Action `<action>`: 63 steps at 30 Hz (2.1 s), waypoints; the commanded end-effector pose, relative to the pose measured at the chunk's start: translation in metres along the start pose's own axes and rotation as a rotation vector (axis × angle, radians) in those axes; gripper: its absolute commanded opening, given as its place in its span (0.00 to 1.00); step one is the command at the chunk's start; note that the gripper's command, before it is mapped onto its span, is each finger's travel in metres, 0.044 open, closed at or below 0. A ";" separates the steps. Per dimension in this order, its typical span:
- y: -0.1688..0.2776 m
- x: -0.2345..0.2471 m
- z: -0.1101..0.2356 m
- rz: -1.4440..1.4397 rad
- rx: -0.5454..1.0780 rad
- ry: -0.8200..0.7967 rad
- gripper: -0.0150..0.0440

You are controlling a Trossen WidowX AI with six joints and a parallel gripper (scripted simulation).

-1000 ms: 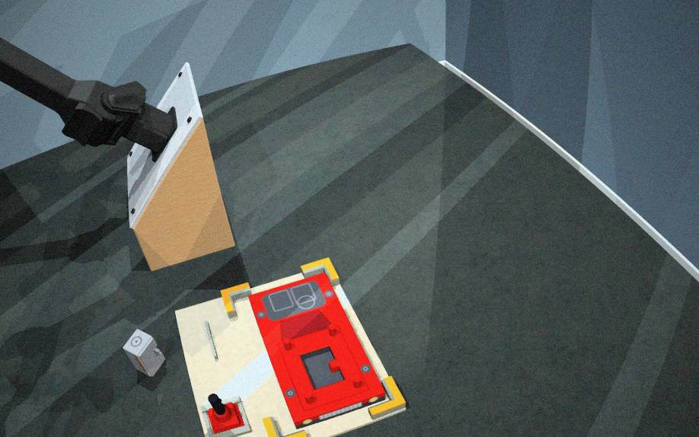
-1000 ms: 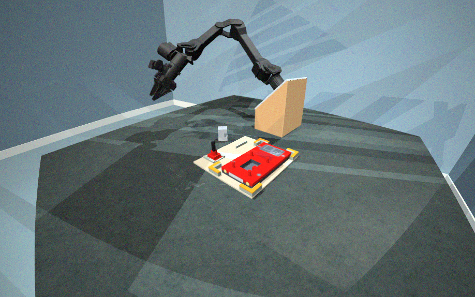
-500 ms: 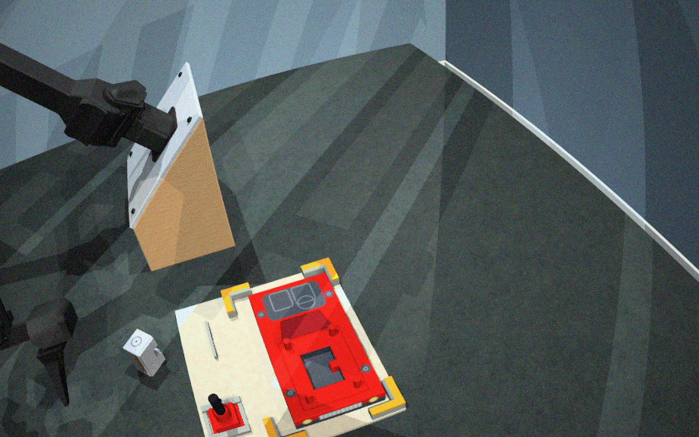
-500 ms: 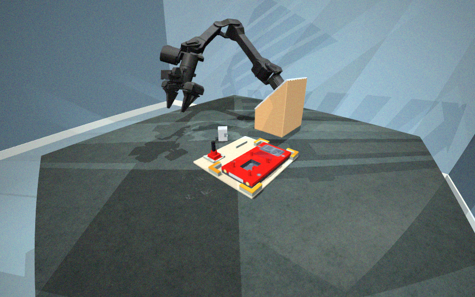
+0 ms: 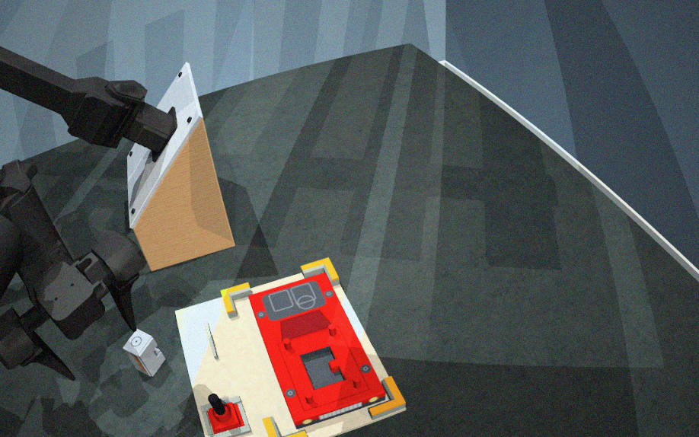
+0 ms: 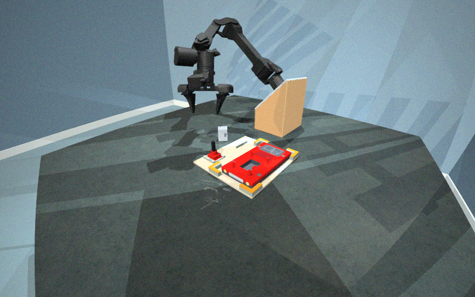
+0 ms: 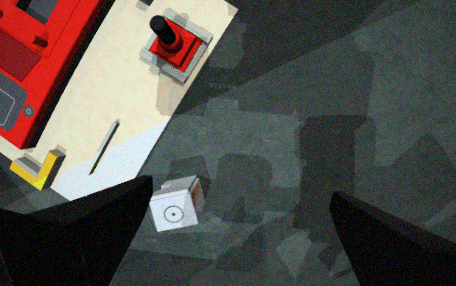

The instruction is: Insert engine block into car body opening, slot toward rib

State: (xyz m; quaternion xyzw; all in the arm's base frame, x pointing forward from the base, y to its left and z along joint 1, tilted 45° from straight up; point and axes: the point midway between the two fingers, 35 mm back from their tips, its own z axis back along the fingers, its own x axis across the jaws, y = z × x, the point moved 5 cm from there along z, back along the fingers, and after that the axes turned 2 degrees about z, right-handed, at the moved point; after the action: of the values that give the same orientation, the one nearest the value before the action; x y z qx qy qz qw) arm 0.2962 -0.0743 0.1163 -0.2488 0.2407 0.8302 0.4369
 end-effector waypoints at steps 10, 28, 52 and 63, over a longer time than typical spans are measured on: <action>0.020 0.051 0.006 0.307 0.200 -0.038 1.00; 0.032 0.051 -0.043 0.308 0.202 -0.036 1.00; 0.038 0.051 -0.076 0.308 0.201 -0.038 1.00; 0.043 0.051 -0.092 0.308 0.203 -0.036 1.00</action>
State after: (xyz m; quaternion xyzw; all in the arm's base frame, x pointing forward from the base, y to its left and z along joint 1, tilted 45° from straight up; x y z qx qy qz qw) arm 0.2569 -0.1189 0.0280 -0.1544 0.3513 0.8606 0.3347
